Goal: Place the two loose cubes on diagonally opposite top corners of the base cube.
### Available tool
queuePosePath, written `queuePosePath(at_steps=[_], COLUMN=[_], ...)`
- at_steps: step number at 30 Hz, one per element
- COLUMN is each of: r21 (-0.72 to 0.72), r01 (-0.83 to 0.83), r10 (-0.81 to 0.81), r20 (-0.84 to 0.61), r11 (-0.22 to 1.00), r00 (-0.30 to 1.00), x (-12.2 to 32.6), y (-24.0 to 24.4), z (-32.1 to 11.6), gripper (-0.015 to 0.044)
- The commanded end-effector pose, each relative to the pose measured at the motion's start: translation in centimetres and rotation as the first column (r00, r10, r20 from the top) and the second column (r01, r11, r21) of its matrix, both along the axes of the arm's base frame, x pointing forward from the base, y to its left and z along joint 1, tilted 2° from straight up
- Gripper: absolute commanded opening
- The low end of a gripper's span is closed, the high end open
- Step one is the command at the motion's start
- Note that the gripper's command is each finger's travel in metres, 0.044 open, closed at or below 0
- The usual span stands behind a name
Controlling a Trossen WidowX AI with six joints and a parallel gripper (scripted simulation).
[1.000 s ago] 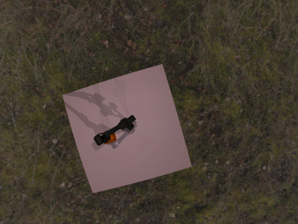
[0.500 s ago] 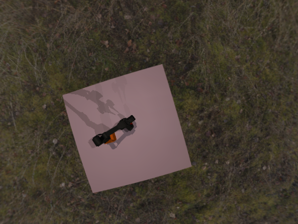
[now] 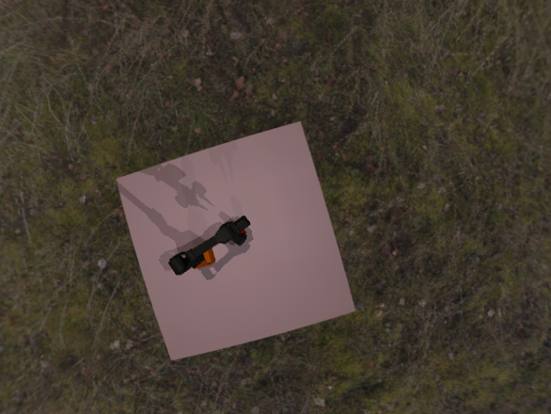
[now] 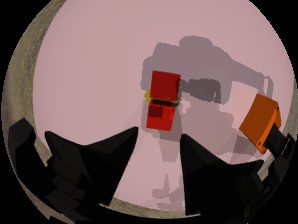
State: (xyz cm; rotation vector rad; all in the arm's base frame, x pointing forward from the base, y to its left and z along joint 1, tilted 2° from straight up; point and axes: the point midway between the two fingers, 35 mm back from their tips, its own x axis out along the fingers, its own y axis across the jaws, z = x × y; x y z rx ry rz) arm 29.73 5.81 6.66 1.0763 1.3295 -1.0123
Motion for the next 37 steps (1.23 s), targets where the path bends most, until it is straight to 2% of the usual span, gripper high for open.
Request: queuePosePath(at_steps=[1,5,11,13,19,37], r21=[0.001,0.001,0.000,0.001,0.008,0.008], r01=[-0.006,-0.006,0.000,0.000,0.000,0.000], r10=[0.006,0.006,0.000,0.000,0.000,0.000], r20=[0.005,0.005,0.000,0.000,-0.002,-0.002], r11=[1.000,1.000,1.000,1.000,1.000,1.000], r00=[1.000,1.000,1.000,1.000,1.000,1.000], x=[0.1,0.1,-0.1,-0.3,-2.6,-2.7], y=[0.0,0.0,0.2,2.2,10.0,10.3], z=[0.8,1.0,1.1,1.2,1.7,1.7], gripper=[0.0205,0.0205,0.0362,0.0400,0.0400,0.0400])
